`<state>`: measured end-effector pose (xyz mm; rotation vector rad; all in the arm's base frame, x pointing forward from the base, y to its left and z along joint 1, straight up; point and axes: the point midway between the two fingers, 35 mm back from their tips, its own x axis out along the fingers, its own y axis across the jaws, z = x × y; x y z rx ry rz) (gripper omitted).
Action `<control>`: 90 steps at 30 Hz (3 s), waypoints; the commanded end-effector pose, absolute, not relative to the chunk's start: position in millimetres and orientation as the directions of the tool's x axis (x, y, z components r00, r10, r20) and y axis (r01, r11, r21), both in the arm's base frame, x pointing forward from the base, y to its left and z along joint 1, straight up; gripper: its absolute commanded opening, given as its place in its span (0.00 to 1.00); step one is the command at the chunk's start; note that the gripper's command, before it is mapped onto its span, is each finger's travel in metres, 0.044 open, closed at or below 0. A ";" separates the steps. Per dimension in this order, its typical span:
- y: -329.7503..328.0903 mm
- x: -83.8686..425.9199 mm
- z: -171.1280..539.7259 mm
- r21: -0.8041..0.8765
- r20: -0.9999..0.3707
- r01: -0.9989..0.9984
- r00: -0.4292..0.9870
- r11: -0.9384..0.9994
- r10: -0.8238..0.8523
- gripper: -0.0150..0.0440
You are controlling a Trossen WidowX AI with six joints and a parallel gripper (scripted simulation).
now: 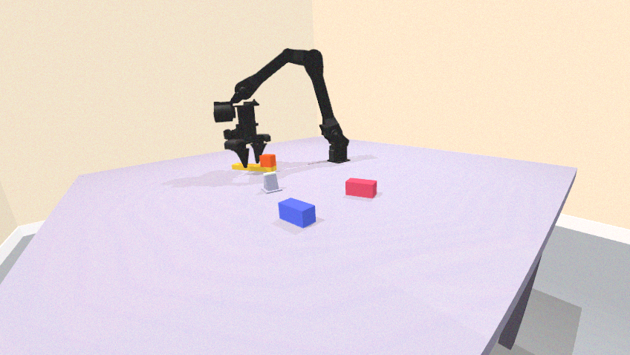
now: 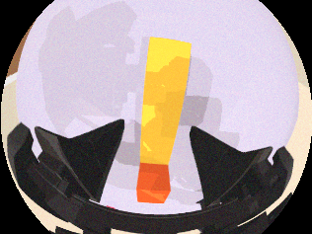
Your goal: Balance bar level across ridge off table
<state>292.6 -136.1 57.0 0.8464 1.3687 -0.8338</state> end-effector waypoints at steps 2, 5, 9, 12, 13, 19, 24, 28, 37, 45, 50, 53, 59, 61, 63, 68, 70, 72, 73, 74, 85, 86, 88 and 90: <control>-136.2 291.6 48.9 0.018 -1.000 0.882 0.026 0.471 -0.012 0.79; -136.2 291.6 48.7 0.018 -1.000 0.882 0.026 0.471 -0.012 0.79; -136.2 291.6 48.7 0.018 -1.000 0.882 0.026 0.471 -0.012 0.79; -136.2 291.6 48.7 0.018 -1.000 0.882 0.026 0.471 -0.012 0.79; -136.2 291.6 48.7 0.018 -1.000 0.882 0.026 0.471 -0.012 0.79; -135.7 291.7 49.0 0.020 -1.000 0.884 0.027 0.467 -0.008 0.65; -135.7 291.7 49.0 0.020 -1.000 0.884 0.027 0.467 -0.008 0.47; -135.7 291.7 49.0 0.020 -1.000 0.884 0.027 0.467 -0.008 0.42; -136.6 293.5 65.5 0.020 -1.000 0.883 0.027 0.468 -0.009 0.25; -137.2 294.5 86.1 0.020 -1.000 0.883 0.027 0.469 -0.010 0.25; -137.2 294.4 99.1 0.019 -1.000 0.883 0.027 0.469 -0.010 0.25; -137.1 294.0 107.0 0.019 -1.000 0.883 0.027 0.470 -0.011 0.25; -136.5 292.6 122.7 0.018 -1.000 0.882 0.027 0.470 -0.012 0.25; -136.3 292.1 127.5 0.018 -1.000 0.882 0.027 0.470 -0.012 0.25; -136.0 291.4 132.3 0.018 -1.000 0.882 0.027 0.471 -0.012 0.25; -135.2 289.5 143.6 0.018 -1.000 0.882 0.027 0.471 -0.012 0.25; -135.1 289.3 145.1 0.018 -1.000 0.882 0.027 0.471 -0.012 0.25; -133.3 290.7 145.2 0.018 -1.000 0.885 0.027 0.465 -0.012 0.25; -131.1 292.5 145.3 0.018 -1.000 0.889 0.027 0.458 -0.012 0.25; -128.3 294.7 145.4 0.019 -1.000 0.893 0.027 0.449 -0.012 0.25; -96.3 316.4 146.7 0.024 -1.000 0.937 0.029 0.349 -0.009 0.25; -93.2 318.2 146.8 0.024 -1.000 0.940 0.029 0.340 -0.009 0.25; -87.0 321.6 147.0 0.025 -1.000 0.947 0.029 0.321 -0.008 0.25; -80.6 324.9 147.2 0.026 -1.000 0.953 0.030 0.303 -0.007 0.25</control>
